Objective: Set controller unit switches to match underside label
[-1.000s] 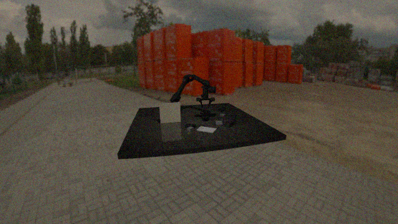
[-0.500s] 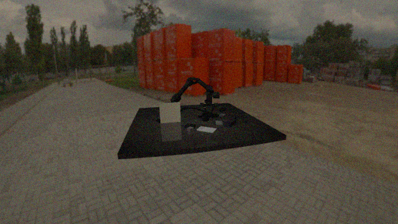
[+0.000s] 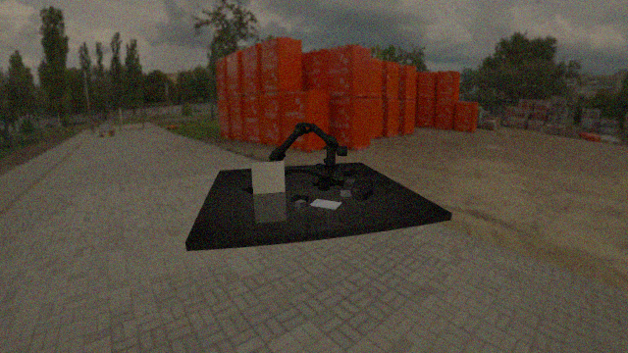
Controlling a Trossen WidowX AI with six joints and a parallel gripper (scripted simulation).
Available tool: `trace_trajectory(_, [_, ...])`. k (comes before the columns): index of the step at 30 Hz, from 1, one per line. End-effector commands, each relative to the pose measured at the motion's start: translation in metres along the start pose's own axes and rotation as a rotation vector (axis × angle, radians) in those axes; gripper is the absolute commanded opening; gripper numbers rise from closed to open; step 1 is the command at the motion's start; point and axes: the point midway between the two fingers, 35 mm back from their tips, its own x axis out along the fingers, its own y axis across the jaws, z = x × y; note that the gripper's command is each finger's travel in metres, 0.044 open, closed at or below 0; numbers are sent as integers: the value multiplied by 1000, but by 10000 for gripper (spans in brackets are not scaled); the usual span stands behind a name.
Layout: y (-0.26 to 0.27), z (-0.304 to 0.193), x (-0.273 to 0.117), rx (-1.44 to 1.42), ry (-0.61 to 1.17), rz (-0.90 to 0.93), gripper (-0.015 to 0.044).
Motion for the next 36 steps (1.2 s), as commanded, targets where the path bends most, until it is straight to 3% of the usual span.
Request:
trace_trajectory(1, [-2,1,0,0,-4,-5,0])
trace_trajectory(12, [0,0,0,-1,0,-1,0])
trace_trajectory(18, [0,-1,-48,0,3,-1,158])
trace_trajectory(22, [0,-1,-50,0,3,-1,262])
trace_trajectory(32, [0,-1,-50,0,3,-1,0])
trace_trajectory(36, [0,-1,-50,0,3,-1,0])
